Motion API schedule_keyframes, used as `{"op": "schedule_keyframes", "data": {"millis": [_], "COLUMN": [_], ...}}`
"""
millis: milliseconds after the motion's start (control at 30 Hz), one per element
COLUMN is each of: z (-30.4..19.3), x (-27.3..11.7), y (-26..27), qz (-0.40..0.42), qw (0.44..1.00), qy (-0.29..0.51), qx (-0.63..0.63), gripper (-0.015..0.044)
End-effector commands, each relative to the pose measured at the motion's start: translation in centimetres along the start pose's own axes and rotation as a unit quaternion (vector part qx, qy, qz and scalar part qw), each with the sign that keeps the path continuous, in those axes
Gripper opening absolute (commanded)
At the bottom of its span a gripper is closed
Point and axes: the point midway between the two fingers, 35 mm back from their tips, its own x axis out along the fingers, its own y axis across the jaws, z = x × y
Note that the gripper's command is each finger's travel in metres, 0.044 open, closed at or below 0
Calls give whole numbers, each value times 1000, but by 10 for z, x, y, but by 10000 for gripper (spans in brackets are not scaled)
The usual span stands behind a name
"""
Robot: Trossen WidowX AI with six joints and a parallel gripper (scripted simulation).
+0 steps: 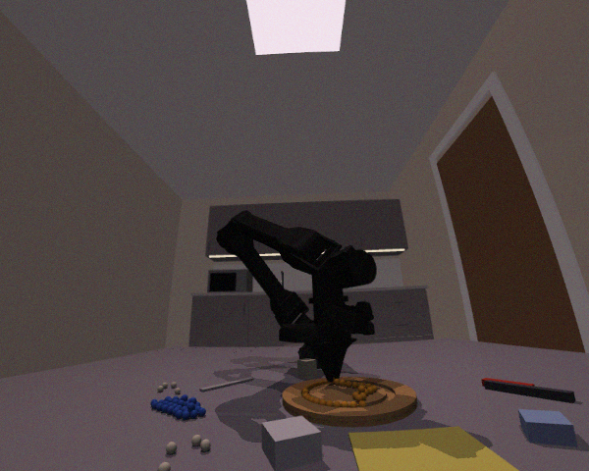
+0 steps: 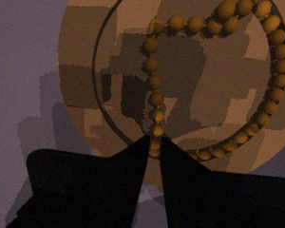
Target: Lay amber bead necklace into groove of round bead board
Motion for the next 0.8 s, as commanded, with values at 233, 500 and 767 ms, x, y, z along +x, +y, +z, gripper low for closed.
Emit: {"op": "schedule_keyframes", "data": {"millis": [233,500,767], "z": [-5,-8,-8], "x": [-5,-5,3], "y": [7,11,11], "qz": [-1,-1,-1], "qw": [1000,1000,1000], "qy": [1,1,1], "qx": [-2,-2,-2], "gripper": [0,0,0]}}
